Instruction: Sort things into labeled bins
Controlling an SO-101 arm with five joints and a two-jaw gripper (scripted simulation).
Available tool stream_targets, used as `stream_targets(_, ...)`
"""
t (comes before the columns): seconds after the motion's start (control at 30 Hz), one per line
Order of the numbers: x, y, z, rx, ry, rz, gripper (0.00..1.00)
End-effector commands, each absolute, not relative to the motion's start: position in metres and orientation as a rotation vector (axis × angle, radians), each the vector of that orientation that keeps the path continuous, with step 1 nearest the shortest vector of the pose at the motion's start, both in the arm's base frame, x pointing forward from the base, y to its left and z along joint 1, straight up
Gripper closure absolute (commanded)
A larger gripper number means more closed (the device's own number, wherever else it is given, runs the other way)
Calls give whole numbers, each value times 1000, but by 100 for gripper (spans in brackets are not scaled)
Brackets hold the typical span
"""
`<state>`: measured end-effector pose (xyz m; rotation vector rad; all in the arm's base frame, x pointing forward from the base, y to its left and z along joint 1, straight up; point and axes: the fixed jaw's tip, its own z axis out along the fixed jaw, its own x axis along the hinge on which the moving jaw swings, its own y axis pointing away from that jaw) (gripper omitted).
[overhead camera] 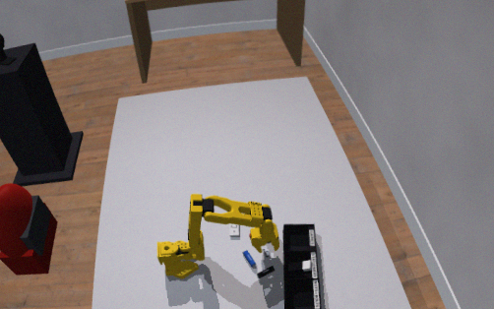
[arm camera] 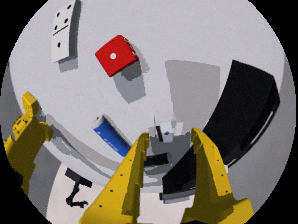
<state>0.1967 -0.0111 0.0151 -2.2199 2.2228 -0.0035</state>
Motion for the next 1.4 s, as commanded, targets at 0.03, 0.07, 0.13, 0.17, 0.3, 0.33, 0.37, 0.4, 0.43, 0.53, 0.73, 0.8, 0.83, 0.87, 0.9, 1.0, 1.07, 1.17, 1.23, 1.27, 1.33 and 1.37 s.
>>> stream_targets(0.03, 202, -9, 16, -2204, 2204, -42, 78)
stream_targets(0.07, 202, -9, 16, -2204, 2204, -42, 78)
stream_targets(0.13, 202, -9, 16, -2204, 2204, -42, 78)
stream_targets(0.17, 202, -9, 16, -2204, 2204, -42, 78)
stream_targets(0.3, 201, -9, 10, -2212, 2210, -26, 78)
stream_targets(0.33, 201, -9, 10, -2212, 2210, -26, 78)
stream_targets(0.37, 201, -9, 10, -2212, 2210, -26, 78)
stream_targets(0.4, 201, -9, 10, -2212, 2210, -26, 78)
stream_targets(0.43, 201, -9, 10, -2212, 2210, -26, 78)
stream_targets(0.53, 201, -9, 10, -2212, 2210, -26, 78)
stream_targets(0.73, 201, -9, 10, -2212, 2210, -26, 78)
stream_targets(0.8, 201, -9, 10, -2212, 2210, -26, 78)
stream_targets(0.83, 201, -9, 10, -2212, 2210, -26, 78)
stream_targets(0.87, 201, -9, 10, -2212, 2210, -26, 78)
stream_targets(0.9, 201, -9, 10, -2212, 2210, -26, 78)
stream_targets(1.0, 201, -9, 10, -2212, 2210, -26, 78)
stream_targets(1.07, 201, -9, 10, -2212, 2210, -26, 79)
stream_targets(1.17, 201, -9, 10, -2212, 2210, -26, 80)
stream_targets(1.23, 201, -9, 10, -2212, 2210, -26, 80)
stream_targets(1.27, 201, -9, 10, -2212, 2210, -26, 80)
stream_targets(1.33, 201, -9, 10, -2212, 2210, -26, 81)
stream_targets(1.37, 201, -9, 10, -2212, 2210, -26, 82)
